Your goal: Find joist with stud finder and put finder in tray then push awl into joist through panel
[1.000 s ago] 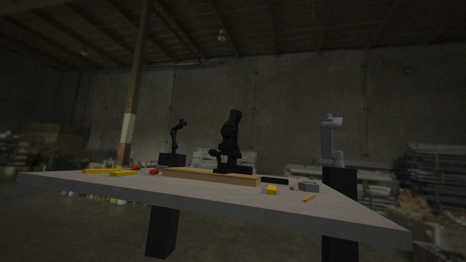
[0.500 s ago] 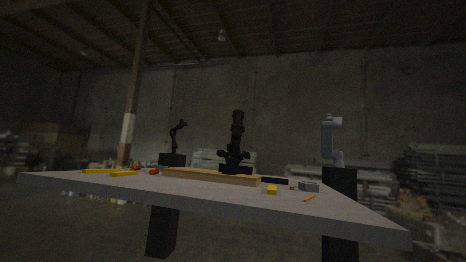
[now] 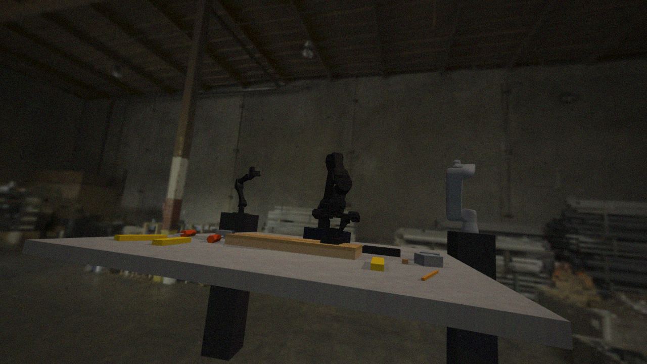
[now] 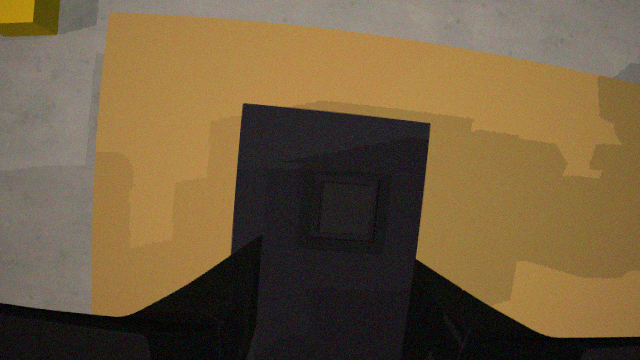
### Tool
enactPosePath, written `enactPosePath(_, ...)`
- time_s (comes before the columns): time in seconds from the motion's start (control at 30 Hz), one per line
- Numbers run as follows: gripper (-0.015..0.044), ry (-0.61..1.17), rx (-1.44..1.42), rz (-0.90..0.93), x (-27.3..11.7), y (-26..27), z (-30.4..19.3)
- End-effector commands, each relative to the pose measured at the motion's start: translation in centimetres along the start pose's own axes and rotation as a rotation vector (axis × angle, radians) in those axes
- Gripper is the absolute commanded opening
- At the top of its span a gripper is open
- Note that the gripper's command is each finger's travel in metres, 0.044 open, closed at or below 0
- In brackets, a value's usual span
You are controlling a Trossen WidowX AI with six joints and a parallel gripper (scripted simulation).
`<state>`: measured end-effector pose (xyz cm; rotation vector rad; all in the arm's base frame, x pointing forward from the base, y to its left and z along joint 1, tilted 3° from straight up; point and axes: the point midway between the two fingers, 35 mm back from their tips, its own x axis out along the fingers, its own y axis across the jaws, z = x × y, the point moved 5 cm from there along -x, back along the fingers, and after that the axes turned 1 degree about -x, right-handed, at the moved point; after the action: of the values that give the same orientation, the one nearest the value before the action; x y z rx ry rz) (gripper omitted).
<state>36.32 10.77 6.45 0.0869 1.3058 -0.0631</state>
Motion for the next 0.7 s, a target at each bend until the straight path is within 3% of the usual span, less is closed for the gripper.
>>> enactPosePath(0.0,0.0,0.001,0.001,0.001,0.1,1.7,0.1)
enactPosePath(0.3,0.0,0.001,0.002,0.003,0.0,4.5,0.1)
enactPosePath(0.67,0.0,0.0,-0.004,0.005,-0.1,4.0,0.0)
